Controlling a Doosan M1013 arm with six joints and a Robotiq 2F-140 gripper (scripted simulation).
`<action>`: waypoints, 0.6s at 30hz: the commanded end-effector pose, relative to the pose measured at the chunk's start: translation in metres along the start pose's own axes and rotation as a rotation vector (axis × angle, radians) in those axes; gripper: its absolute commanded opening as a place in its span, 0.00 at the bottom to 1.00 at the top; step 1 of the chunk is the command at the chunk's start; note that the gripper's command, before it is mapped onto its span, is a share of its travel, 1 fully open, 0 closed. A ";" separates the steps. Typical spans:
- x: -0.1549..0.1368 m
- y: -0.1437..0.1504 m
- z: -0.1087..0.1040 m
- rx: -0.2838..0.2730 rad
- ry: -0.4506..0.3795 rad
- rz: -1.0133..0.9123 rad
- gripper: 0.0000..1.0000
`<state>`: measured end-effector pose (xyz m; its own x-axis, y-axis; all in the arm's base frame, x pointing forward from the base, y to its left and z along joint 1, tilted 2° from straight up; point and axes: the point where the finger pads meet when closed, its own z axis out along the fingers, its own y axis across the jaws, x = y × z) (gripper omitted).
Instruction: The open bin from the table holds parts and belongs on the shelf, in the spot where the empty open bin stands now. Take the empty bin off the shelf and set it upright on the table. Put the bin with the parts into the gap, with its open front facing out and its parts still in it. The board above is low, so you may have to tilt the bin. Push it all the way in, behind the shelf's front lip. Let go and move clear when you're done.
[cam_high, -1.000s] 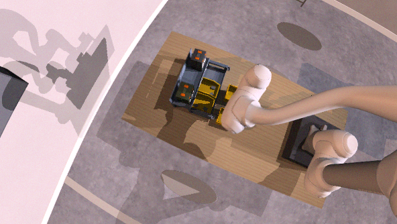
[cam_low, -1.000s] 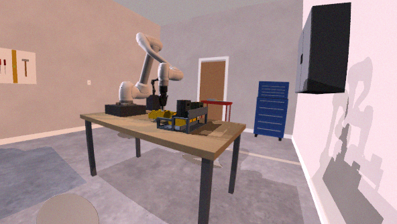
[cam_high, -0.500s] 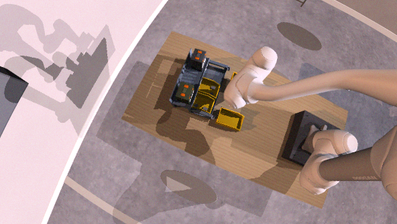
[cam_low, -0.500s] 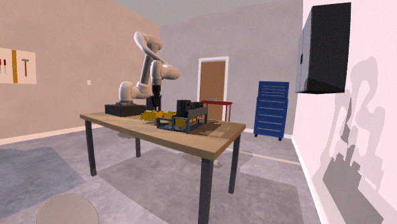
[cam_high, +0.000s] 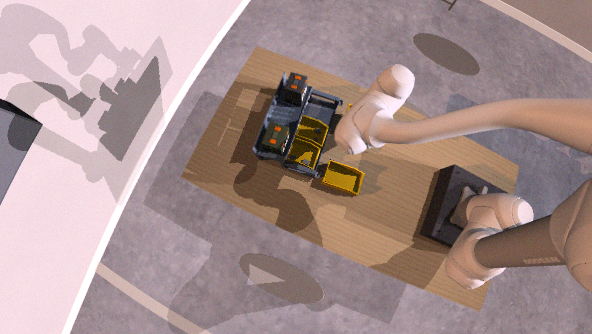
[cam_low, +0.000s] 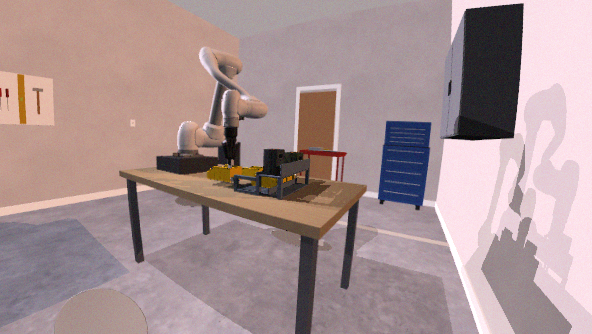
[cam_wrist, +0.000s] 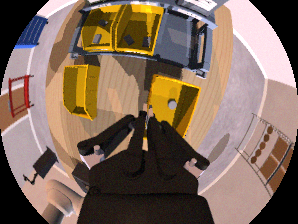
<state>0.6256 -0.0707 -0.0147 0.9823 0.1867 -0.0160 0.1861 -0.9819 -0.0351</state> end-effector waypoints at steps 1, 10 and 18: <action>-0.002 0.003 0.002 -0.002 -0.009 -0.005 0.10; -0.002 0.004 0.002 -0.002 -0.009 -0.005 0.10; -0.004 0.006 0.007 -0.002 -0.009 -0.005 0.10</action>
<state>0.6247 -0.0729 -0.0165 0.9822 0.1871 -0.0187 0.1864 -0.9818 -0.0362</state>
